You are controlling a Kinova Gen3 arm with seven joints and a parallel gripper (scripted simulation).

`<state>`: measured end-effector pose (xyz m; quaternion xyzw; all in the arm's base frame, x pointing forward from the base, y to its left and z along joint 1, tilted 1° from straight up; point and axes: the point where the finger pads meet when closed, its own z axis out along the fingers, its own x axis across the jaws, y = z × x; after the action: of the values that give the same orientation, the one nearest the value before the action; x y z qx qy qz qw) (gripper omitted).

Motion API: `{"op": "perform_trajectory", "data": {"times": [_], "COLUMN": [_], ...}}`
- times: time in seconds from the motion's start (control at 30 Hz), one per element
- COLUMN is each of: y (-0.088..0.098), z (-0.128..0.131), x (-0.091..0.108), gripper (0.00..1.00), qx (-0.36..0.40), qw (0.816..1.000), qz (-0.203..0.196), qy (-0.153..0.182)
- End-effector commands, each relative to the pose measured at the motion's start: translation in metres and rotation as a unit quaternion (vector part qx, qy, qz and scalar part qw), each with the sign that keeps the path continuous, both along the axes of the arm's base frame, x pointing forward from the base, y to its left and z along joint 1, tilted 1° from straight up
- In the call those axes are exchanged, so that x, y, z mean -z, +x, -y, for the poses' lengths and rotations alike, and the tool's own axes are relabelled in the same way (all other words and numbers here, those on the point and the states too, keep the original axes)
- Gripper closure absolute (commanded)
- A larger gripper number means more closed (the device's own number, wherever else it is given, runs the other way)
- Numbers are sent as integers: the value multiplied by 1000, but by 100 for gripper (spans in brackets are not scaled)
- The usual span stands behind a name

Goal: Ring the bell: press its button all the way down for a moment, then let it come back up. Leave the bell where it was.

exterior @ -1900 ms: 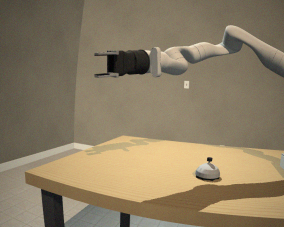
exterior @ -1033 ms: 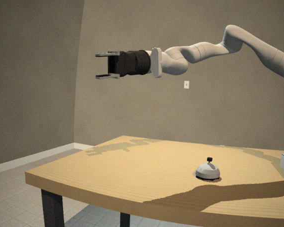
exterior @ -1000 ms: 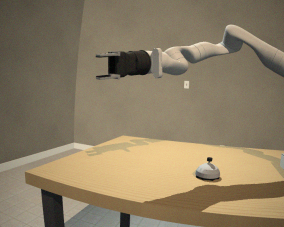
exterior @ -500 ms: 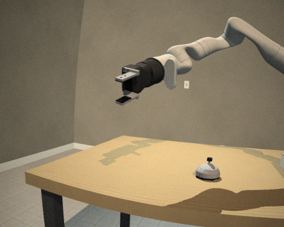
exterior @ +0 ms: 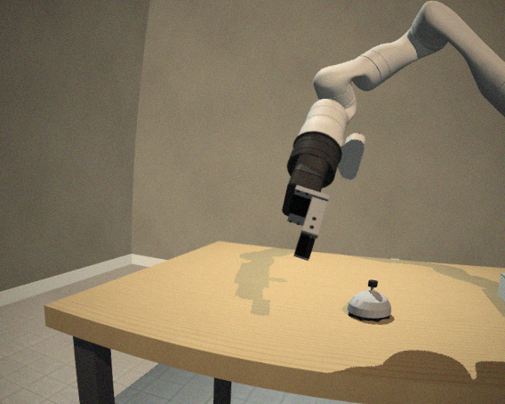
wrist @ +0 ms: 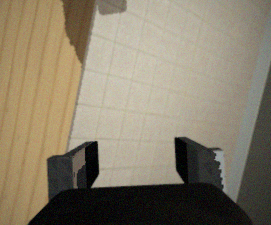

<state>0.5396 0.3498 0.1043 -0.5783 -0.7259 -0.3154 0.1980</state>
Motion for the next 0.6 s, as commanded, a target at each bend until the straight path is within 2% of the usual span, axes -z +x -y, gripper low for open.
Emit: {"op": "perform_trajectory", "data": {"times": [0.0,0.13,0.27,0.33,0.57], "y": [-35,-60,-77,-77,-93], "z": [8,48,90,90,154], "x": [6,21,27,27,22], "gripper": [0,0,0,0,0], "qx": [-43,-74,-94,-94,-109], "qw": [997,987,971,971,942], "qz": [-4,-6,-6,-6,-3], "qy": [-64,-145,-219,-219,-318]}}
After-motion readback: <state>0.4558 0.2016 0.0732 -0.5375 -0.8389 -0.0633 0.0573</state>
